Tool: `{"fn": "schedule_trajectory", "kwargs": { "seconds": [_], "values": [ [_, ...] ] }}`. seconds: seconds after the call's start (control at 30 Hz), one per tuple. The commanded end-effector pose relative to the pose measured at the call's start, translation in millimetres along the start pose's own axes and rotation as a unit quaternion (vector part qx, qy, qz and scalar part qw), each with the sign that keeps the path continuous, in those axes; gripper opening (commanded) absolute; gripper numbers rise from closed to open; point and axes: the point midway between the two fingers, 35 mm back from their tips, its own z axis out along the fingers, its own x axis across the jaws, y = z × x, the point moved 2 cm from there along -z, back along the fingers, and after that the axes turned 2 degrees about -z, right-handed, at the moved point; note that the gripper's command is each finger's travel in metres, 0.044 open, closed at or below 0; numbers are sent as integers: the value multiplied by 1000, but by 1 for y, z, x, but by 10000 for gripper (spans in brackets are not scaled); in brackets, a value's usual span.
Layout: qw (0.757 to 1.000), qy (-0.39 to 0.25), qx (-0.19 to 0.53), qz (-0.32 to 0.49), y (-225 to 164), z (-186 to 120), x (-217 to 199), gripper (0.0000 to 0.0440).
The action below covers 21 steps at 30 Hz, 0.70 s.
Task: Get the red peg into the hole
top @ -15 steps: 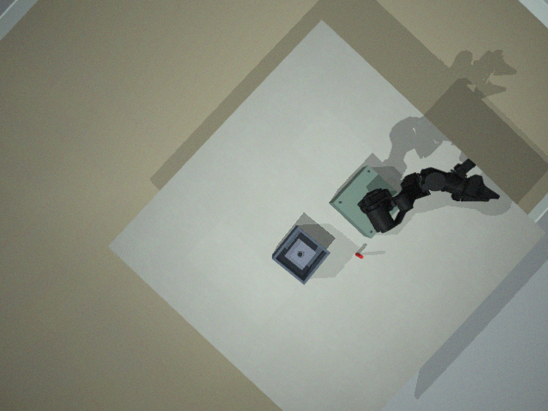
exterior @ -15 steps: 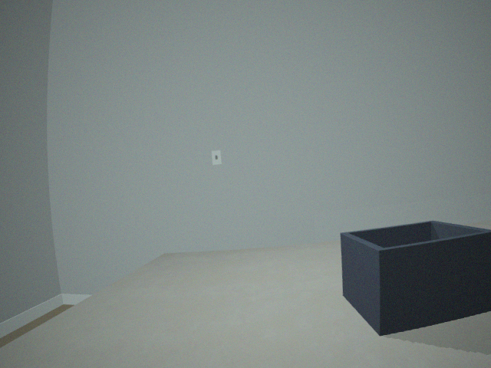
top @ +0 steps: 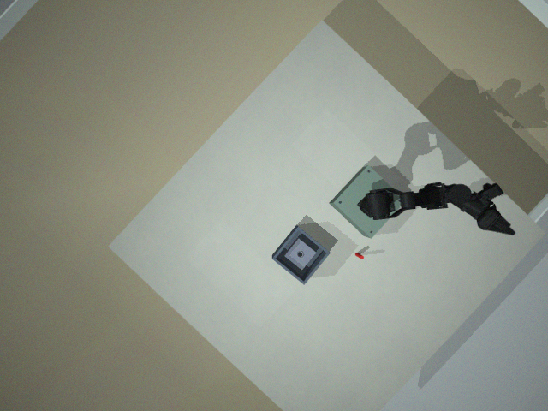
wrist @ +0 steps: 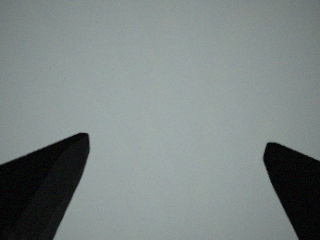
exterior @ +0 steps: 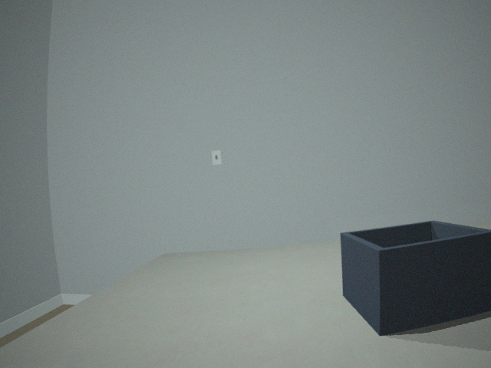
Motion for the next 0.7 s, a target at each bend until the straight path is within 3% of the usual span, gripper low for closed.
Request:
{"fn": "schedule_trajectory", "kwargs": {
  "seconds": [0.0, 0.33, 0.67],
  "values": [
    [999, -3, 24, 33, -14, 19, -5, 440],
    [979, -20, 128, 159, -88, 73, -31, 440],
    [926, -60, 239, 286, -175, 93, -70, 440]
  ]
}}
